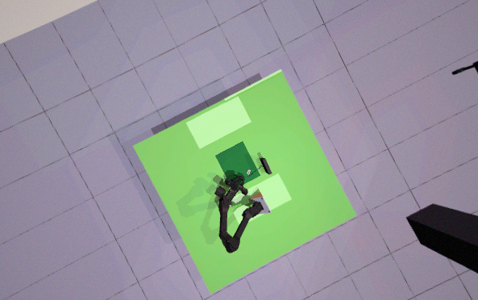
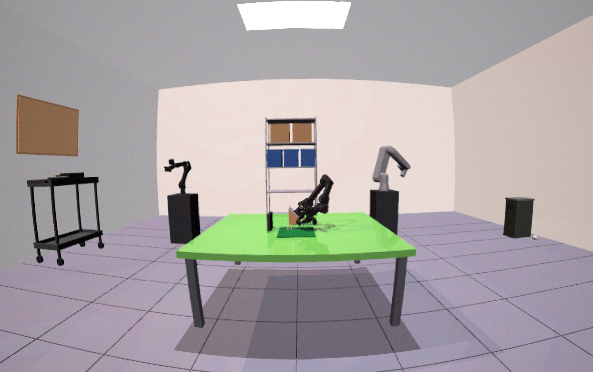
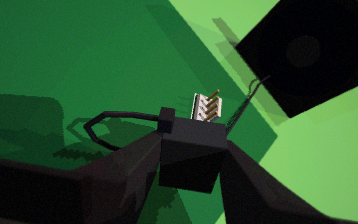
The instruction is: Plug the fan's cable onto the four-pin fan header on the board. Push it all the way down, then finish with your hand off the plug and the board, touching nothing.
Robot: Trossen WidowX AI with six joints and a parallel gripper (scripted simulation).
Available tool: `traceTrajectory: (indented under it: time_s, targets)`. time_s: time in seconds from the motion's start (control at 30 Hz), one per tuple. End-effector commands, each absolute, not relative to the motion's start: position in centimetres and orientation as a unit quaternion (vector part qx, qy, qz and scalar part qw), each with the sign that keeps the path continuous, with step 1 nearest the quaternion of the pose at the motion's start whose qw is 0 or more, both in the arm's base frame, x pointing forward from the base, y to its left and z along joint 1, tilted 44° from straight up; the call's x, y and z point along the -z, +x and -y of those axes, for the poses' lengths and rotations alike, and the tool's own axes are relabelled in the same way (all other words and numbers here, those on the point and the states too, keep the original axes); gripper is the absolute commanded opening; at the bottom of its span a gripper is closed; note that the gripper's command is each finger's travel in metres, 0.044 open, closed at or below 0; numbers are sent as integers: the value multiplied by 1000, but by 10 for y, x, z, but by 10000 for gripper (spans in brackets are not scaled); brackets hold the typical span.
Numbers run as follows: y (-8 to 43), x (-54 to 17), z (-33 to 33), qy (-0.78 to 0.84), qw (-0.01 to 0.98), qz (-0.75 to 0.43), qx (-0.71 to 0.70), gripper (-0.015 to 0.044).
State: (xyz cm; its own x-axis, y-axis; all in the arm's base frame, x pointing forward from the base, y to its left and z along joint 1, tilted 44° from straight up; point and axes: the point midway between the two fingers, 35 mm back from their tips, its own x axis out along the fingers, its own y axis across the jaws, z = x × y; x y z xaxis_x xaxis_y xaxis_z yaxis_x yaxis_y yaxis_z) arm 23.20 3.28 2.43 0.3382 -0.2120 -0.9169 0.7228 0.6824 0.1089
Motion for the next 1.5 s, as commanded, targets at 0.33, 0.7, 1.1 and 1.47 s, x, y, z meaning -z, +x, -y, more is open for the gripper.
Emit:
traceTrajectory:
  time_s: [0.33, 0.7, 1.1, 1.47]
  targets:
    - [234, -36, -37, 291, 819, -383, 314, 0]
    - [233, -47, -41, 330, 841, -296, 309, 0]
    - [230, -60, -46, 380, 851, -212, 295, 0]
    - [230, -60, -41, 371, 851, -224, 297, 0]
